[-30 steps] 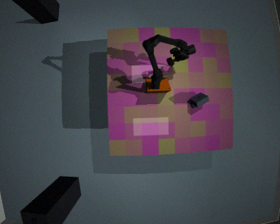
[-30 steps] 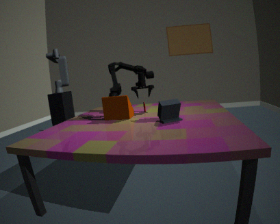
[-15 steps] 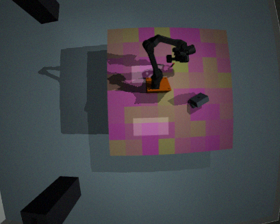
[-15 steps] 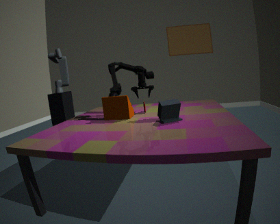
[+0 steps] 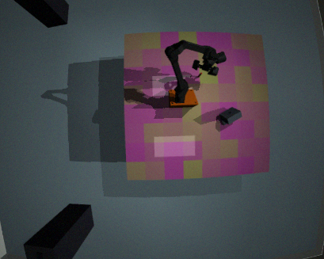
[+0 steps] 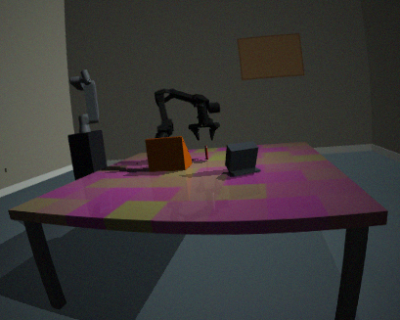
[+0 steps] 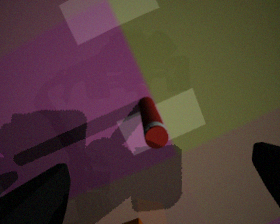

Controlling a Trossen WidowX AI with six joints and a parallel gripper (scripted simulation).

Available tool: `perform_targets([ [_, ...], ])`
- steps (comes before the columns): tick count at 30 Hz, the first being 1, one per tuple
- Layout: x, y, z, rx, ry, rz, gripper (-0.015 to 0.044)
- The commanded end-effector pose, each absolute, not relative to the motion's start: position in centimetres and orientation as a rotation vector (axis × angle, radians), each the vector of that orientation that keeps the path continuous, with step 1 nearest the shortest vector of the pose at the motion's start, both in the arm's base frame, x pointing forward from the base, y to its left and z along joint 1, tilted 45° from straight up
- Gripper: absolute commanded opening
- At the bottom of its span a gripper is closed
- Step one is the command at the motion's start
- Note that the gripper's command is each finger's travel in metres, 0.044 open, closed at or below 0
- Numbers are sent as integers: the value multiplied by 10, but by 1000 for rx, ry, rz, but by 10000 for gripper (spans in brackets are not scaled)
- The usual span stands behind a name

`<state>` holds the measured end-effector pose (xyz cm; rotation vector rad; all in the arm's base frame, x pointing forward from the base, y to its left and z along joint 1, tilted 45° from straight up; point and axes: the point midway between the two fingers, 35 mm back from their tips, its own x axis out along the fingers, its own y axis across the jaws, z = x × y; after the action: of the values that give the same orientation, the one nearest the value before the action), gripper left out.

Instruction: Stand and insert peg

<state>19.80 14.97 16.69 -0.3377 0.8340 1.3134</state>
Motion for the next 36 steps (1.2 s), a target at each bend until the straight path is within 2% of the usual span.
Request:
perform_targets([
  [1, 199, 150, 165, -276, 888, 1274, 440],
  [36, 199, 154, 162, 392, 1337, 802, 440],
])
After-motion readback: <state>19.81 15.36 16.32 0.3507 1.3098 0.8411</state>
